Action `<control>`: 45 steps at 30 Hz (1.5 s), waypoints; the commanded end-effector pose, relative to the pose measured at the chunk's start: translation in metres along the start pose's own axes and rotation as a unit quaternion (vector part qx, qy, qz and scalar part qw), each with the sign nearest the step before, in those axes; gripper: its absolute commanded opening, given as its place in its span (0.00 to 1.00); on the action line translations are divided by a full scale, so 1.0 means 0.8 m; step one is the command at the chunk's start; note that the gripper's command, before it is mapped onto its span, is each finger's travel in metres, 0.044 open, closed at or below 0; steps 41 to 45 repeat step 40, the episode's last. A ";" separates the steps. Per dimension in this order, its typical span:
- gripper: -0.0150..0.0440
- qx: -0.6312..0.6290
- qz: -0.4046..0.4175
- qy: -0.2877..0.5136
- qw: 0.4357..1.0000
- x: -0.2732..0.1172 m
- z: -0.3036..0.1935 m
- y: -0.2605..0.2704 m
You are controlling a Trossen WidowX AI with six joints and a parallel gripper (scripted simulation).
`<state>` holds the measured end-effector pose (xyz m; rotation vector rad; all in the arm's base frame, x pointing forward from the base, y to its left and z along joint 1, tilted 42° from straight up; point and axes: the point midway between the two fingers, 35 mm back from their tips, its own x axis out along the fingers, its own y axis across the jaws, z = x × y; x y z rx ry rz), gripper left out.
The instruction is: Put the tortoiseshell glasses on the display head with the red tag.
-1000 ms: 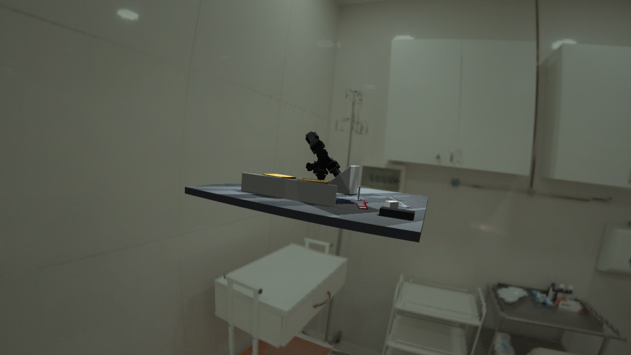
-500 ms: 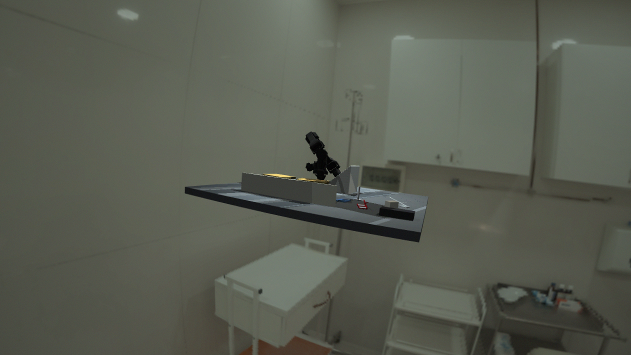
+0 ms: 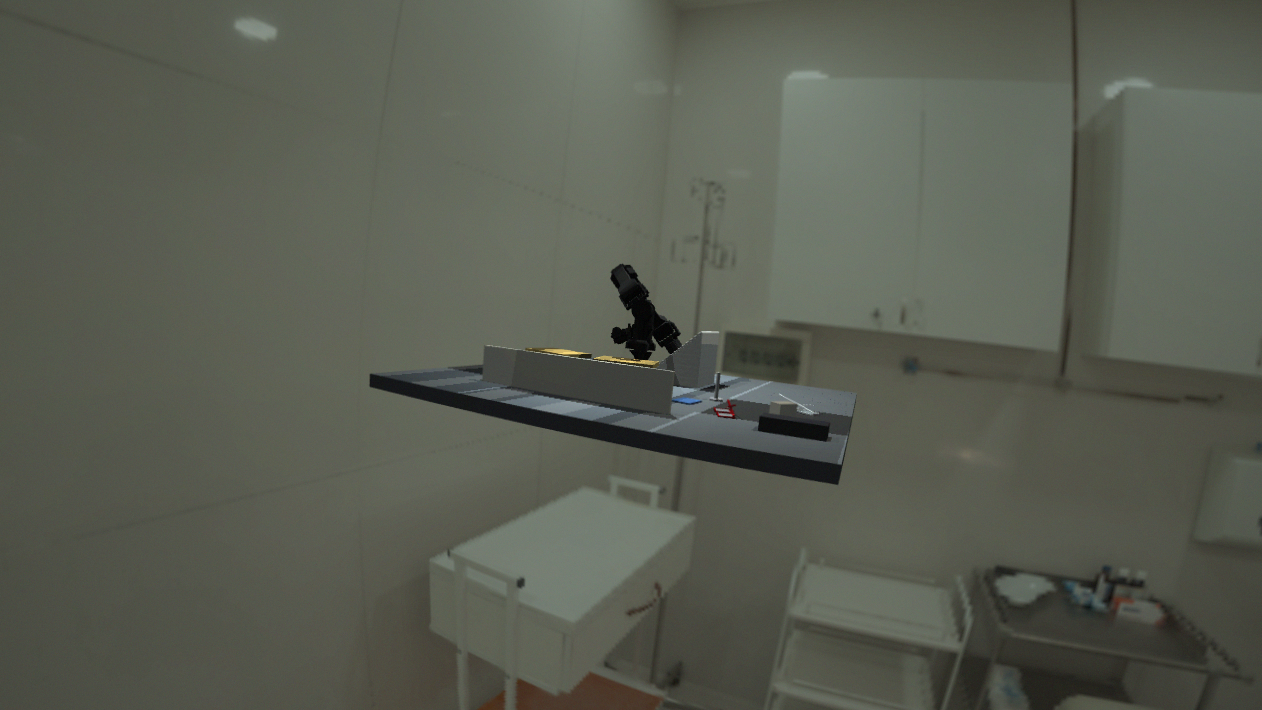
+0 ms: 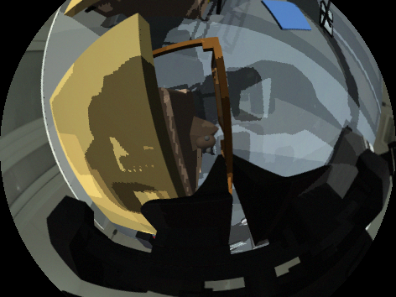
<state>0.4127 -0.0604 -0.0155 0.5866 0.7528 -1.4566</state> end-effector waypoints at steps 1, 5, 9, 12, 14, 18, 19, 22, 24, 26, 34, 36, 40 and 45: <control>0.34 0.000 0.000 0.000 1.000 0.000 0.000 0.000; 0.44 0.000 0.000 0.000 1.000 0.000 0.000 0.000; 0.44 0.000 0.000 0.000 1.000 0.000 0.000 0.000; 0.44 0.000 -0.001 0.000 1.000 -0.002 0.000 0.000; 0.44 0.000 -0.007 0.001 1.000 -0.008 -0.001 0.001; 0.44 0.002 -0.027 0.003 1.000 -0.034 -0.002 0.002; 0.44 0.002 -0.031 0.003 1.000 -0.039 -0.002 0.002; 0.44 0.003 -0.032 0.003 0.999 -0.040 -0.002 0.002; 0.44 0.003 -0.032 0.003 0.999 -0.041 -0.002 0.000; 0.44 0.002 -0.033 0.003 0.999 -0.043 -0.002 -0.006; 0.44 0.002 -0.033 0.004 0.999 -0.053 -0.003 -0.044; 0.44 0.002 -0.033 0.004 0.999 -0.053 -0.003 -0.044; 0.44 0.002 -0.034 0.004 0.999 -0.062 -0.003 -0.060; 0.44 0.002 -0.034 0.004 0.999 -0.062 -0.003 -0.060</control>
